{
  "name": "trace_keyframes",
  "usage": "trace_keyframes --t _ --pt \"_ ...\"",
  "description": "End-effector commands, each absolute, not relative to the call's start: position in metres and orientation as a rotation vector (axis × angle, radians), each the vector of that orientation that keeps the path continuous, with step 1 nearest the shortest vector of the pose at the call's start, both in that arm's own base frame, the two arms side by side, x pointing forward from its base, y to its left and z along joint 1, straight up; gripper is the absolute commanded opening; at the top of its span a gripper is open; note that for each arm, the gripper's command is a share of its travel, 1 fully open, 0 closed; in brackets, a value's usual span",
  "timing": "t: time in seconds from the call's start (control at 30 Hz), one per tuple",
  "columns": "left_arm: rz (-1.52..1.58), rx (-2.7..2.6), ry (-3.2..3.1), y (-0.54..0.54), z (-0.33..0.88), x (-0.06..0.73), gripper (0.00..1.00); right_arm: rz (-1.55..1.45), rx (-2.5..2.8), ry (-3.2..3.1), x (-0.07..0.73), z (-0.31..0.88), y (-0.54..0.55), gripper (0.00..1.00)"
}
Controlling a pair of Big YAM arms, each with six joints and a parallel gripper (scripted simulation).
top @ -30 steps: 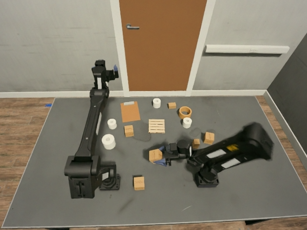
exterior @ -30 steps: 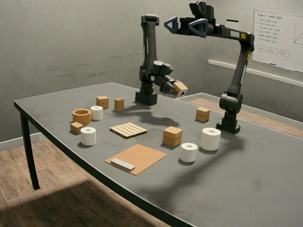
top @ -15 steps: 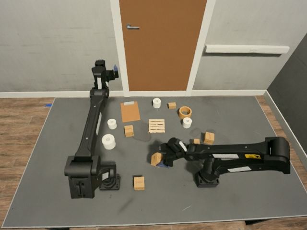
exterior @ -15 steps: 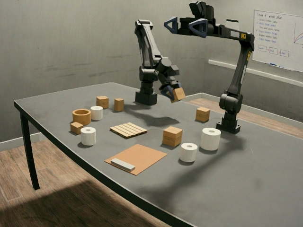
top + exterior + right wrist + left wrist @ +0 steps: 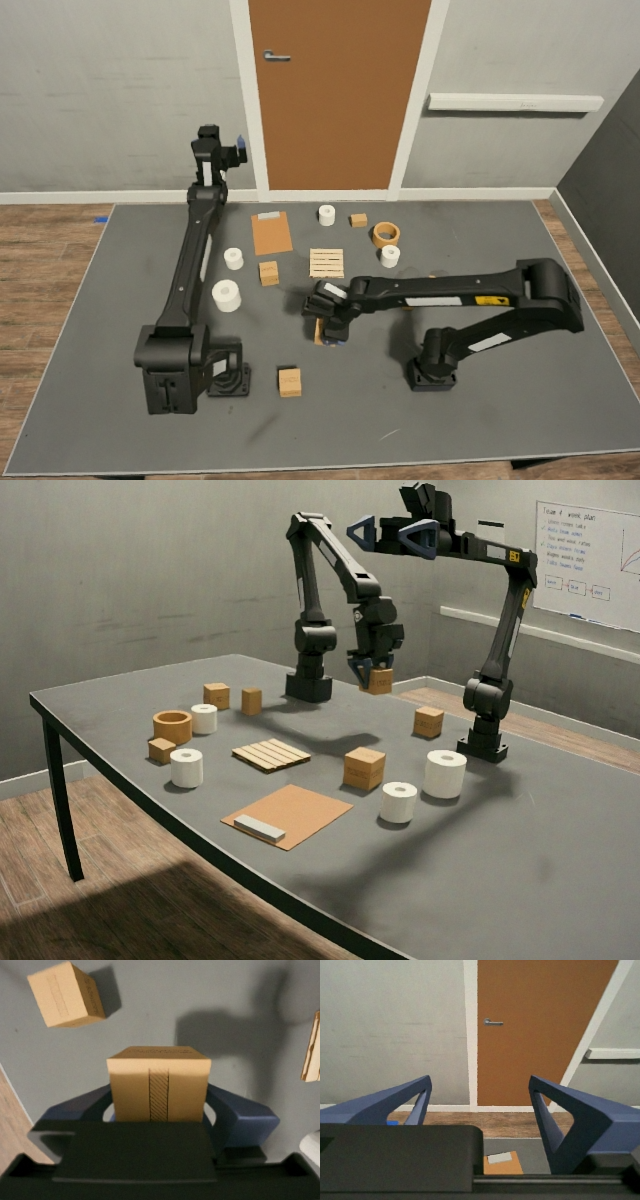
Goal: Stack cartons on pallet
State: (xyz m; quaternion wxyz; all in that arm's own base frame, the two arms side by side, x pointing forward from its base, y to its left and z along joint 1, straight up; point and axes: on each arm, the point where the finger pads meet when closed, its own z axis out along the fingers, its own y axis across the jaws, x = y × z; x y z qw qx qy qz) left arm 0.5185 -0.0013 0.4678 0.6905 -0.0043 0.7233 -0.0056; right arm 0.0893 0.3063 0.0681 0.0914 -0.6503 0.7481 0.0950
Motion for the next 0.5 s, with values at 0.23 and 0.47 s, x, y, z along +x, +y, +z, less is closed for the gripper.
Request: trace_keyframes --t 0.23,0.47 --pt "0.0 0.0 1.56 0.0 0.498 0.518 1.0 0.273 -1.896 2.243 0.088 0.074 0.334 0.55" --pt "0.0 0.0 1.56 0.0 0.498 0.518 1.0 0.27 -1.899 2.248 0.068 0.029 0.333 0.55"
